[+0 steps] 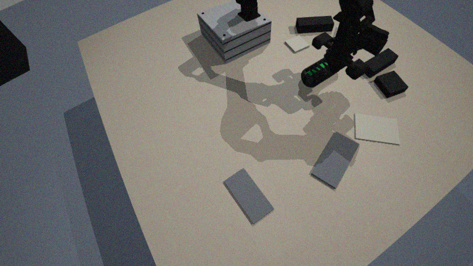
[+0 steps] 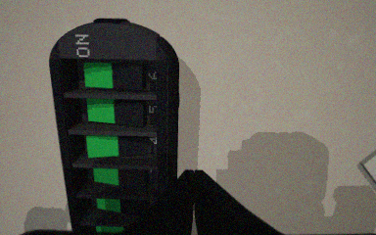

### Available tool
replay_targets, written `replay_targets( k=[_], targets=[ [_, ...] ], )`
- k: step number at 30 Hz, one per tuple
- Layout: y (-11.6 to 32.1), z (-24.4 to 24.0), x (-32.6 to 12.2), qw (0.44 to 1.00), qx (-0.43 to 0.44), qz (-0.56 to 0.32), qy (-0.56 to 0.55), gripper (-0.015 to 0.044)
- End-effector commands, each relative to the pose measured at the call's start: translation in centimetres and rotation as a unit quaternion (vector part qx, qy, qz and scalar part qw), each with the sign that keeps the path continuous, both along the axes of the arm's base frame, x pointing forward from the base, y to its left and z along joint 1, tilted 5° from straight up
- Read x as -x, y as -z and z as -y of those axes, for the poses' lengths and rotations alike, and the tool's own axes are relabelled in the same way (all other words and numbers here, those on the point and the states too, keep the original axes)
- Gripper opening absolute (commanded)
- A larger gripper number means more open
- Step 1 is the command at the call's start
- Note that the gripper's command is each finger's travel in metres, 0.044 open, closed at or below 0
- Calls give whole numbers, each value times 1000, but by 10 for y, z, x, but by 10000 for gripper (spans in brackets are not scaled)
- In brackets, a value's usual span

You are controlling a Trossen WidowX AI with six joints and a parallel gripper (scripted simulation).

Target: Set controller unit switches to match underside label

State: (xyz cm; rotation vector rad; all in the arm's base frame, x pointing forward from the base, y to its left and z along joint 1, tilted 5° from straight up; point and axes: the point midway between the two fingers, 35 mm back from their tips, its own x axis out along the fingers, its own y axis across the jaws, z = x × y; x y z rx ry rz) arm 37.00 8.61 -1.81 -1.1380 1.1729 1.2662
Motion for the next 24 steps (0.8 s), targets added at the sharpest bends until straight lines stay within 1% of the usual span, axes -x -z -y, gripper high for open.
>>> replay_targets(
  k=[1, 9, 11, 14, 20, 24],
  targets=[
    [0, 0, 0, 1000, 0, 0, 0, 0],
    [0, 0, 0, 1000, 0, 0, 0, 0],
    [-11, 1, -1, 1000, 0, 0, 0, 53],
    [-47, 3, -2, 1000, 0, 0, 0, 131],
    [-50, 4, -2, 1000, 0, 0, 0, 289],
    [-50, 4, -2, 1000, 0, 0, 0, 184]
  ],
)
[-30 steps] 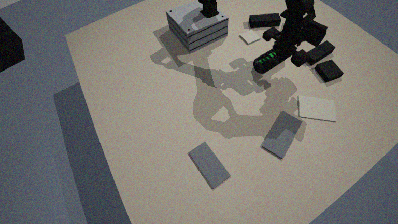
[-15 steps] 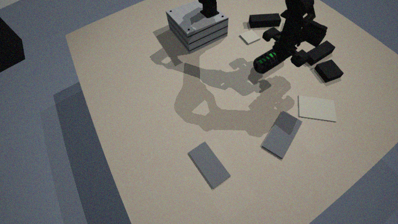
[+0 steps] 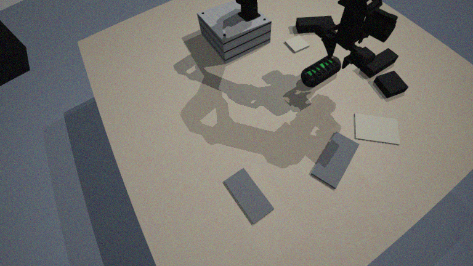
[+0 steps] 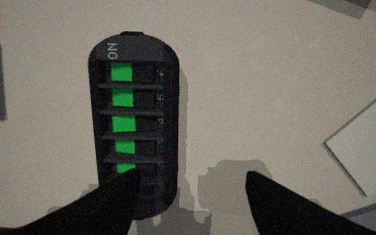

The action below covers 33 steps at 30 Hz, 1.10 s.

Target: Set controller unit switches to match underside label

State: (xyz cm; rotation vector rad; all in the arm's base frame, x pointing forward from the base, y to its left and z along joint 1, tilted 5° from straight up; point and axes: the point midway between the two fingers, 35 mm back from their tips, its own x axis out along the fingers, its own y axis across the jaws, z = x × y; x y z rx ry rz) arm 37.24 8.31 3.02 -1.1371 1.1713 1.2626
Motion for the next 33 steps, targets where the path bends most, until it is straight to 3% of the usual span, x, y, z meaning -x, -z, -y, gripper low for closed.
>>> replay_targets(
  k=[1, 7, 19, 33],
  targets=[
    [-2, 1, 1, 1000, 1, -1, -1, 157],
    [-2, 1, 1, 1000, 1, -1, -1, 0],
    [-2, 1, 1, 1000, 1, -1, -1, 0],
    [-1, 0, 0, 1000, 0, -1, 0, 368]
  ],
)
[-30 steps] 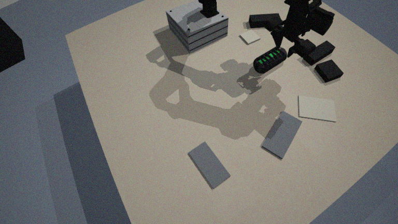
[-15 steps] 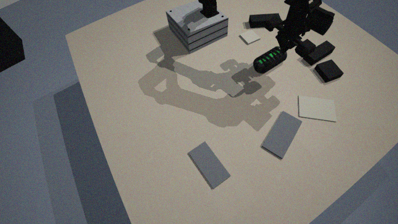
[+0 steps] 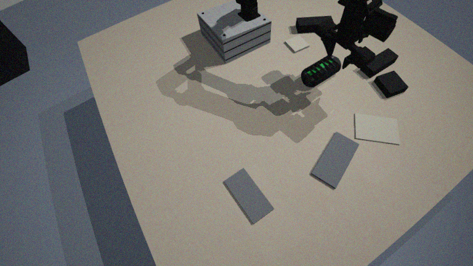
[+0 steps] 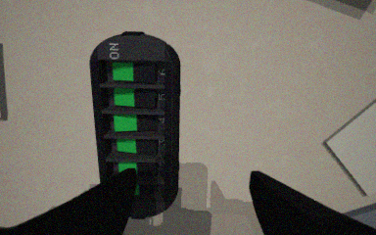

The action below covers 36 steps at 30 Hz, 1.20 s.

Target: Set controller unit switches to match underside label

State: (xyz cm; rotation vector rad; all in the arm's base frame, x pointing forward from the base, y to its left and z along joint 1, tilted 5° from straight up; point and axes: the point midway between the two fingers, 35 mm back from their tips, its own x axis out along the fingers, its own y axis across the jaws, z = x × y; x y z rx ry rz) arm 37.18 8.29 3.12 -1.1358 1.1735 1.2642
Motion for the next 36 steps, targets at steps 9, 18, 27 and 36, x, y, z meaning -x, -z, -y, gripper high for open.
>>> replay_targets(
  k=[9, 18, 27, 36],
  targets=[
    [7, -9, -5, 1000, -1, -25, -3, 335],
    [38, -44, -14, 993, 0, -120, -12, 99],
    [48, -53, -14, 989, 1, -145, -14, 0],
    [52, -53, -14, 989, 1, -145, -14, 0]
  ],
)
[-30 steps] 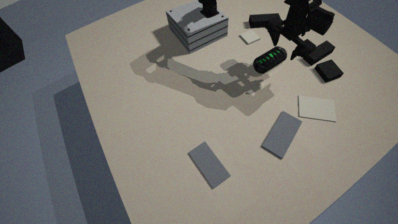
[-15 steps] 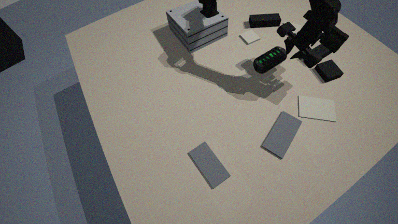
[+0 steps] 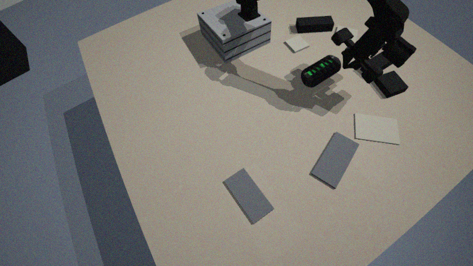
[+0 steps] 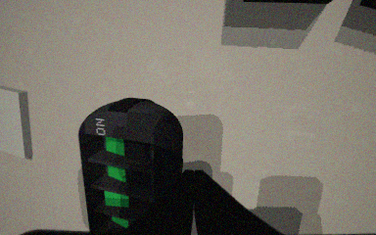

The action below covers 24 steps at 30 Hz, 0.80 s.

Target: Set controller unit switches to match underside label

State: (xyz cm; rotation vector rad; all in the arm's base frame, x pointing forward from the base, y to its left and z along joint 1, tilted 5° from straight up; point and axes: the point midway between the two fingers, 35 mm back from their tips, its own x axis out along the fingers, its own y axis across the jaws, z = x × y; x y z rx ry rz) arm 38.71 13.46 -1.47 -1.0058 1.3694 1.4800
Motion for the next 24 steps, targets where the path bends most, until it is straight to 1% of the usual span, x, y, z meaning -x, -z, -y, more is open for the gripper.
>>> replay_targets(
  k=[1, 24],
  targets=[
    [8, -1, 1, 1000, -1, -6, 2, 0],
    [44, -4, 2, 1000, -1, -6, 2, 0]
  ],
)
